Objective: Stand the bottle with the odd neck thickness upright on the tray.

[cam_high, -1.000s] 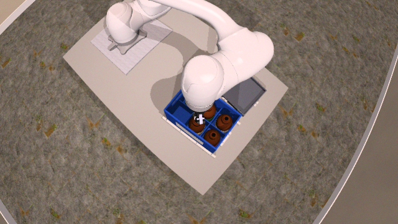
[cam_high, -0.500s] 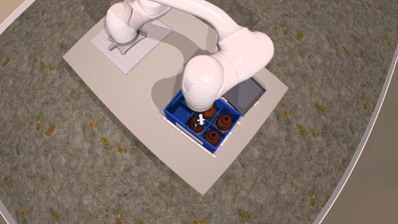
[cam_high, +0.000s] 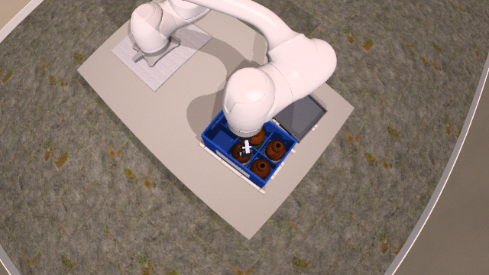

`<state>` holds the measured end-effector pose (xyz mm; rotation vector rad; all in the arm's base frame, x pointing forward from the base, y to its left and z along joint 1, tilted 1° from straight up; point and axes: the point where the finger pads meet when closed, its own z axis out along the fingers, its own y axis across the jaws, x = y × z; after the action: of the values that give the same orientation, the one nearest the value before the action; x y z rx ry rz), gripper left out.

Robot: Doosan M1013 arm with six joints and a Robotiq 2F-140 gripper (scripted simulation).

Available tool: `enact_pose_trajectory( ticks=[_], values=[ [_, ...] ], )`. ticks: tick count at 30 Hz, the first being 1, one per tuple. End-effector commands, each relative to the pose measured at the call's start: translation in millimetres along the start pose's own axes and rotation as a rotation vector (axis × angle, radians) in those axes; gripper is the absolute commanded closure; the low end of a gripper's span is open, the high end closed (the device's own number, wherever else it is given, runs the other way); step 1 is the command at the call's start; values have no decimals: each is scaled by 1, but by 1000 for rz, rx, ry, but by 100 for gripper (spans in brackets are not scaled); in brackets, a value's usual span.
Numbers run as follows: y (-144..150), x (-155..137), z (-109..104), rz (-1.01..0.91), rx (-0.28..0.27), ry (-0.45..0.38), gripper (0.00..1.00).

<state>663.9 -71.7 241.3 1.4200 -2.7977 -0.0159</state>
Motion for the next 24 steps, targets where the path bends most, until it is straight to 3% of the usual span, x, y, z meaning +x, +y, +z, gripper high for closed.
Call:
enact_pose_trajectory(
  ticks=[1, 24],
  values=[
    [0, 0, 0, 0, 0, 0, 62],
    [0, 0, 6, 0, 0, 0, 62]
  ],
)
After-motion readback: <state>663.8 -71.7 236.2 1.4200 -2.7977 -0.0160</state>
